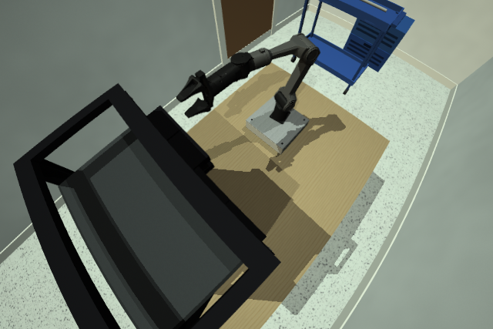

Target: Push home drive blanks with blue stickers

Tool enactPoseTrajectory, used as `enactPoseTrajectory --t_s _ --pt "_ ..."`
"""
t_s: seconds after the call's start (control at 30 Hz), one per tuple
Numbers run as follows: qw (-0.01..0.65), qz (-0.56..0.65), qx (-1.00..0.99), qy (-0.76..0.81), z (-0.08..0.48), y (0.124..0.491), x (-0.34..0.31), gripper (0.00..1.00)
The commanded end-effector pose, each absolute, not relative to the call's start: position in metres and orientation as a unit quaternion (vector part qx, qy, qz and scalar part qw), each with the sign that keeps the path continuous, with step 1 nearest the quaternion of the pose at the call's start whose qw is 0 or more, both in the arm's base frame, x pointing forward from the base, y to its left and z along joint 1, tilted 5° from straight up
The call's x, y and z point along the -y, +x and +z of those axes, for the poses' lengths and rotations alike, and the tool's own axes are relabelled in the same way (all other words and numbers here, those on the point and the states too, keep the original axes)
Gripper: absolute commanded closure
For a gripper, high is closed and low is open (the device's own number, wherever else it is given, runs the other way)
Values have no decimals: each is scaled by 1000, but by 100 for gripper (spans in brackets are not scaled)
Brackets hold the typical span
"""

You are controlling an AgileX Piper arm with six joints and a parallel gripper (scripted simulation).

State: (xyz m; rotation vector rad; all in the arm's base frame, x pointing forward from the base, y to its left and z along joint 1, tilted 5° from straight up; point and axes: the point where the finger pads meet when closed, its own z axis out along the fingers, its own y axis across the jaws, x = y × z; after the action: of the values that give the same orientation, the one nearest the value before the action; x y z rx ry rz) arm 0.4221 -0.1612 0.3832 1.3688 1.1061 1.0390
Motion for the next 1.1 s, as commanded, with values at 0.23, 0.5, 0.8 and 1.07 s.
enactPoseTrajectory --t_s 0.23,0.5,0.8,1.07 --pt "521 434 -462 572 382 423 162 0" --pt "521 434 -462 572 382 423 162 0" --pt "521 434 -462 572 382 423 162 0" --pt "514 430 -467 577 359 396 168 0"
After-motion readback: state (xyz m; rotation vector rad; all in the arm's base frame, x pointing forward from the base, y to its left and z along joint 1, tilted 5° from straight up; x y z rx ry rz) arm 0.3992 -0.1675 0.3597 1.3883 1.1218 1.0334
